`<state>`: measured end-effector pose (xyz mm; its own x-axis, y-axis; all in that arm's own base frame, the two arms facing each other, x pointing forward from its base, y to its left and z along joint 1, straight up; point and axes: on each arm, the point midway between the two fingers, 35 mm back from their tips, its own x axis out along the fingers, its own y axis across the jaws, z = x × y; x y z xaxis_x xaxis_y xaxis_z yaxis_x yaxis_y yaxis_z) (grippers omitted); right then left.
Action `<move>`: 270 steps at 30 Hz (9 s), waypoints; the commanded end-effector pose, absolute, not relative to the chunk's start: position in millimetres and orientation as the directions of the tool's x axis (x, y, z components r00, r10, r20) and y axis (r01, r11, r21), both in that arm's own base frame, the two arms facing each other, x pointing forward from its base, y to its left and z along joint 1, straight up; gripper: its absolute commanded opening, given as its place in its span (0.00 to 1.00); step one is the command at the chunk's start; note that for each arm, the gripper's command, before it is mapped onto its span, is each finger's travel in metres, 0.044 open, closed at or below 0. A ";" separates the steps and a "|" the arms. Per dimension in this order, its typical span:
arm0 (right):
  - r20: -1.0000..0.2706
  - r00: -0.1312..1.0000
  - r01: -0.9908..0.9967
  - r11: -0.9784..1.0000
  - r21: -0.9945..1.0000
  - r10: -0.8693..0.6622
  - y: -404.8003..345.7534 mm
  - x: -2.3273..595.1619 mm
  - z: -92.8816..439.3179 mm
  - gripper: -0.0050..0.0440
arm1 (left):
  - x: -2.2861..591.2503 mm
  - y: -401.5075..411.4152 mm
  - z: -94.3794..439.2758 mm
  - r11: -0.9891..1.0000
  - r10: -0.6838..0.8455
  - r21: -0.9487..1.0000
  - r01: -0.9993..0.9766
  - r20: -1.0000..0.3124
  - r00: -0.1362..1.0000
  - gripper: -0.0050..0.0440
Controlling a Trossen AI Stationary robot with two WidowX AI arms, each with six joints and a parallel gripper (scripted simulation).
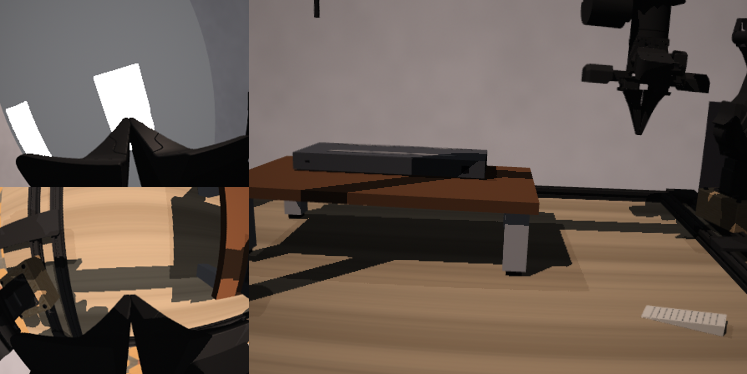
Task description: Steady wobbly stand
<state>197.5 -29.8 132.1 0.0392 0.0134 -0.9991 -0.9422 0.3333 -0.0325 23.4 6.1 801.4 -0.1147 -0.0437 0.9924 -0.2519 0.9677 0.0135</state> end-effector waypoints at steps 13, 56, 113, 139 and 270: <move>-0.999 0.039 -0.942 0.333 -0.032 0.013 -29.8 197.5 132.1 0.10 | 20.3 -1.3 802.8 0.996 -0.006 0.018 0.089 0.991 -0.134 0.10; -0.999 0.039 -0.942 0.333 -0.032 0.013 -29.8 197.5 132.1 0.10 | 353.6 -42.9 647.1 0.986 -0.103 -0.059 0.157 0.523 0.846 0.10; -0.999 0.039 -0.942 0.333 -0.032 0.013 -29.8 197.5 132.0 0.10 | 402.8 -54.1 229.9 0.997 -0.073 -0.072 0.024 -0.838 0.541 0.10; -0.999 0.039 -0.942 0.333 -0.032 0.013 -29.8 197.5 132.0 0.10 | 309.4 -43.2 133.6 1.000 0.000 0.000 -0.024 -1.000 0.000 0.10; -0.637 0.764 -0.466 0.594 -0.656 -0.104 -54.9 341.5 290.7 0.10 | 307.2 -42.9 128.5 1.000 -0.005 -0.005 -0.024 -1.000 0.000 0.10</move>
<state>322.1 -51.4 250.6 0.6582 -0.0846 -0.7481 -0.5879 0.5630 -0.5809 307.2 -42.9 128.5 0.0002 -0.0045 -1.0000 -0.0244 0.9997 -0.0045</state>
